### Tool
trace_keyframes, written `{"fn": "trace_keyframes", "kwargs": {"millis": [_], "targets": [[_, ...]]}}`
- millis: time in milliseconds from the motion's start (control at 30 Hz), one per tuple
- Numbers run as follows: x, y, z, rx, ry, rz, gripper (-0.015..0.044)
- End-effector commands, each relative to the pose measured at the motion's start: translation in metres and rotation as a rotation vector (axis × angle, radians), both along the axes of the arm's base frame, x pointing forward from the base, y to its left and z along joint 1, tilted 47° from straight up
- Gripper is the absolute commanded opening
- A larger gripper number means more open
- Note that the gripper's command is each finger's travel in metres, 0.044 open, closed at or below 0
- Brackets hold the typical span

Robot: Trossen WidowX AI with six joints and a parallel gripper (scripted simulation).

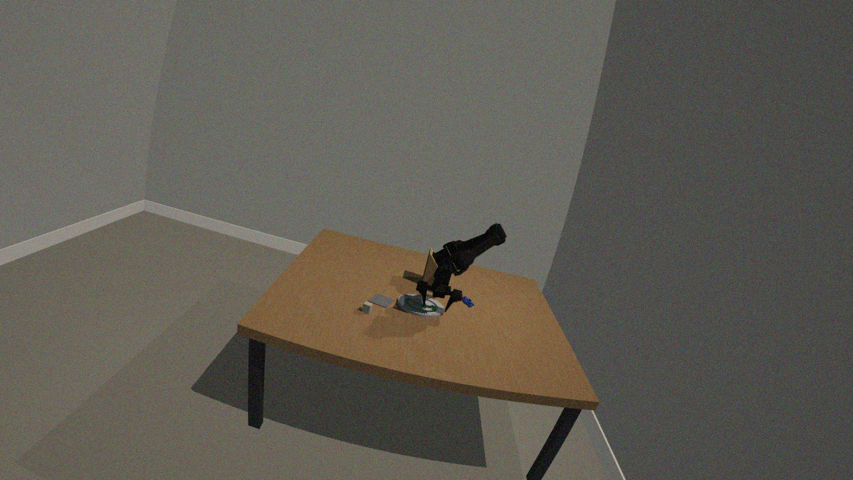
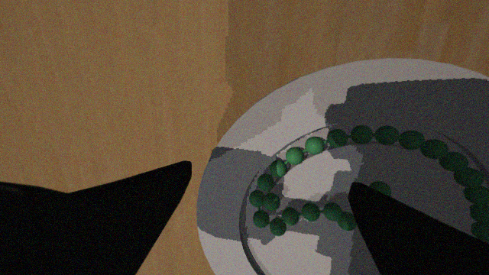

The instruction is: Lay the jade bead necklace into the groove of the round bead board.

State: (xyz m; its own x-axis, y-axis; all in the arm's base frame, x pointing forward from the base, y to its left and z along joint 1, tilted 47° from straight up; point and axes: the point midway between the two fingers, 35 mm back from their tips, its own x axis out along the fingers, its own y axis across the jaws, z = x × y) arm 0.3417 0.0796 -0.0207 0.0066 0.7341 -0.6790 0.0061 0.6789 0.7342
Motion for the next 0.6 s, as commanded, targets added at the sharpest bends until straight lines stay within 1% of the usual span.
{"fn": "trace_keyframes", "kwargs": {"millis": [0,167,567], "targets": [[0.0007,-0.0017,-0.0011,0.007,-0.009,0.005,0.0440],[-0.0037,-0.0029,0.0038,-0.006,0.041,-0.023,0.0440],[-0.0040,-0.0030,0.0041,-0.007,0.043,-0.024,0.0440]]}}
